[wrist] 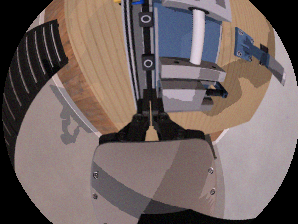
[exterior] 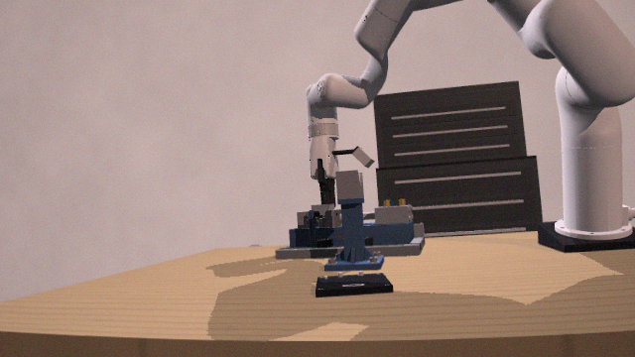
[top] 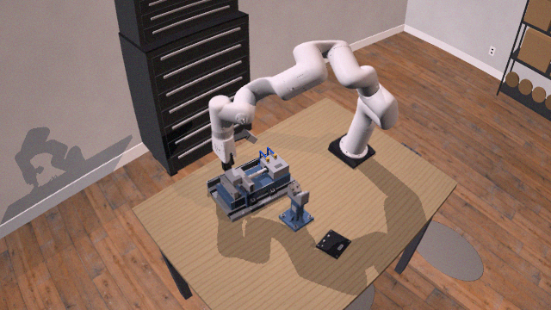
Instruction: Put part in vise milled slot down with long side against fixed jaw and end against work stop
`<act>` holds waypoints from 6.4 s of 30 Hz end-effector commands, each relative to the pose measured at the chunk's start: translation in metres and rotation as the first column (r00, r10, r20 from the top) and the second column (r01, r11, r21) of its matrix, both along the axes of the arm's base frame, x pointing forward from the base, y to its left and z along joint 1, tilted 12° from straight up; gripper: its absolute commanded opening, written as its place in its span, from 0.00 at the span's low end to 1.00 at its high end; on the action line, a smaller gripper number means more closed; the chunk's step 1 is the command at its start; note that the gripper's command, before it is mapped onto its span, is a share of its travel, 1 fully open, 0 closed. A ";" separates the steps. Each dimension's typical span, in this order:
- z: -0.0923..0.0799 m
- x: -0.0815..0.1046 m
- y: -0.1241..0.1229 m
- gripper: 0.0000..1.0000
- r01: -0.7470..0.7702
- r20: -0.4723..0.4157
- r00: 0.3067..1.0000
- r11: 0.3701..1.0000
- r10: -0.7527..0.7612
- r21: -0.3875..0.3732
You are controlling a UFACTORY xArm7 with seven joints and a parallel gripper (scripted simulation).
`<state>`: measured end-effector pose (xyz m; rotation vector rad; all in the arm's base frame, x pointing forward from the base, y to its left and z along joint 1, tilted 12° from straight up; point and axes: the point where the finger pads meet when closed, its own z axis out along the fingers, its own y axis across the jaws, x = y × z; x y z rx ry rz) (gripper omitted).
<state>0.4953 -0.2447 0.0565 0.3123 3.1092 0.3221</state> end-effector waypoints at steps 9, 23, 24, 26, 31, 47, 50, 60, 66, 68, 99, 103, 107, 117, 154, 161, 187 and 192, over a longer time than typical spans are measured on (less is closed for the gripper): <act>0.002 0.001 -0.001 0.00 0.001 0.004 1.000 1.000 -0.001 -0.003; 0.003 0.002 0.001 0.00 0.001 0.004 1.000 1.000 -0.001 -0.003; 0.003 0.002 0.001 0.00 0.001 0.004 1.000 1.000 -0.001 -0.003; 0.003 0.002 0.002 0.00 0.001 0.004 1.000 1.000 -0.001 -0.003; 0.003 0.002 0.002 0.00 0.001 0.004 1.000 1.000 -0.001 -0.003; 0.004 0.003 0.006 0.00 0.001 0.004 1.000 1.000 -0.001 -0.003; 0.004 0.003 0.006 0.00 0.001 0.004 1.000 1.000 -0.001 -0.003; 0.004 0.003 0.009 0.00 0.001 0.004 1.000 1.000 -0.001 -0.003; 0.004 0.003 0.010 0.00 0.001 0.004 1.000 1.000 -0.001 -0.003; 0.005 0.004 0.010 0.00 0.001 0.004 1.000 1.000 -0.001 -0.003; 0.006 0.005 0.019 0.00 0.001 0.004 1.000 1.000 -0.001 -0.003; 0.007 0.005 0.019 0.00 0.001 0.004 1.000 1.000 -0.001 -0.003; 0.007 0.006 0.021 0.00 0.001 0.004 1.000 1.000 -0.001 -0.003; 0.007 0.006 0.022 0.00 0.001 0.004 1.000 1.000 -0.001 -0.003; 0.008 0.007 0.027 0.00 0.001 0.004 1.000 1.000 -0.001 -0.003; 0.008 0.007 0.028 0.00 0.001 0.004 1.000 1.000 -0.001 -0.003; 0.008 0.007 0.028 0.00 0.001 0.004 1.000 1.000 -0.001 -0.003; 0.008 0.007 0.028 0.00 0.001 0.004 1.000 1.000 -0.001 -0.003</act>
